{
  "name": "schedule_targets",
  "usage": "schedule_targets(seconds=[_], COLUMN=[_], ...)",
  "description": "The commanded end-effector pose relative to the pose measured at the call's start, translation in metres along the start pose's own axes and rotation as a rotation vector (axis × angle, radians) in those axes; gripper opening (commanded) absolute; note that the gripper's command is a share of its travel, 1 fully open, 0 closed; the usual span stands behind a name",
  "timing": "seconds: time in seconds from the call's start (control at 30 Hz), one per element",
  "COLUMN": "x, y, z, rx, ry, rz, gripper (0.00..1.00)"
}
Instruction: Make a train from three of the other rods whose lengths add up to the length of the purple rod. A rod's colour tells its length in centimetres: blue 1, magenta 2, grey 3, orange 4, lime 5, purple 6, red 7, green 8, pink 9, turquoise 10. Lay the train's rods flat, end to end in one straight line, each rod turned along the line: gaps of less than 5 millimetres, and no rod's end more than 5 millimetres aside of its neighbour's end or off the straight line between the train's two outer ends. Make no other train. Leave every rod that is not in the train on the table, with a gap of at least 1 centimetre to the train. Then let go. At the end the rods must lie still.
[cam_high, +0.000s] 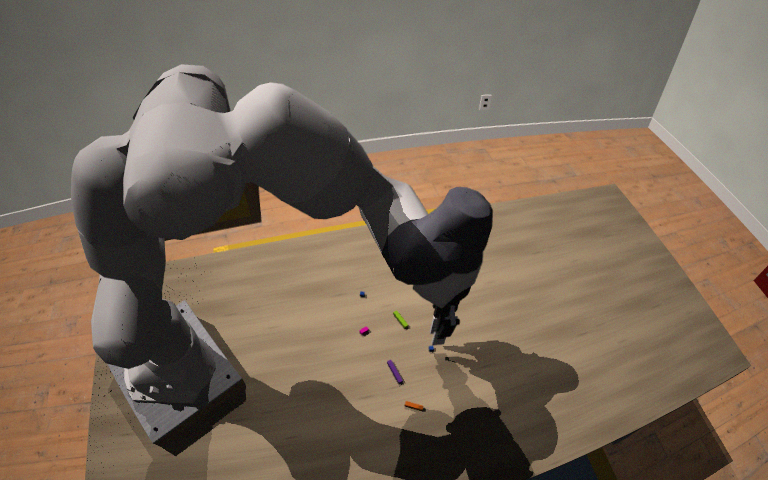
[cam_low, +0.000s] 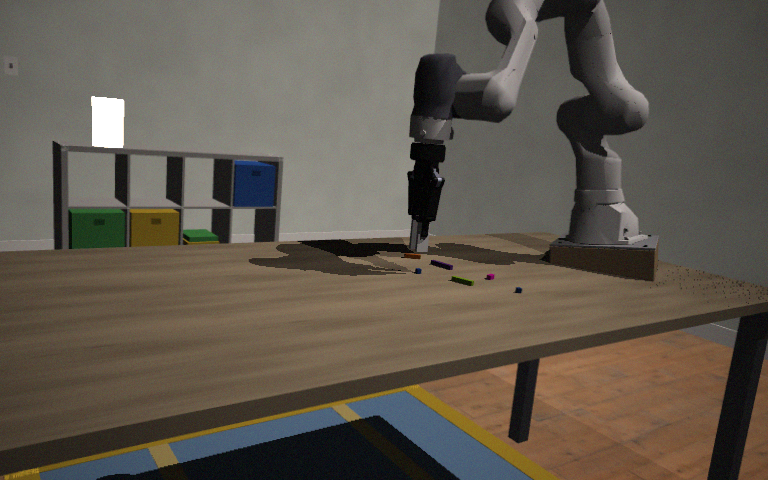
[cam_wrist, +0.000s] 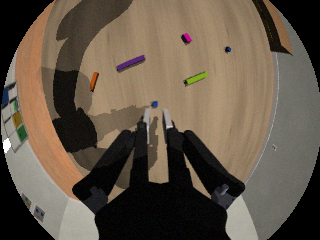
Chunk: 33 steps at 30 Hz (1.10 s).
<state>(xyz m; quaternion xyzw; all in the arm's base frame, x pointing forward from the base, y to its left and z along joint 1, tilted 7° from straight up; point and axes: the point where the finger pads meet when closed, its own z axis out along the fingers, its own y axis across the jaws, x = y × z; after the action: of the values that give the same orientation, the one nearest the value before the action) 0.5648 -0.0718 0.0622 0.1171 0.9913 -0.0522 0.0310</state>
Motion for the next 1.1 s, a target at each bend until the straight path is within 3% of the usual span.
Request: schedule_targets(seconds=[0.0,0.57,1.07], x=[-0.003,-0.003,-0.003], y=[-0.002,-0.002,-0.002], z=[0.005,0.028,0.035], rx=[0.000,0.000,0.000], ry=[-0.007,-0.007,-0.007], rz=[-0.001,-0.001,-0.001], gripper=[0.15,0.15,0.15])
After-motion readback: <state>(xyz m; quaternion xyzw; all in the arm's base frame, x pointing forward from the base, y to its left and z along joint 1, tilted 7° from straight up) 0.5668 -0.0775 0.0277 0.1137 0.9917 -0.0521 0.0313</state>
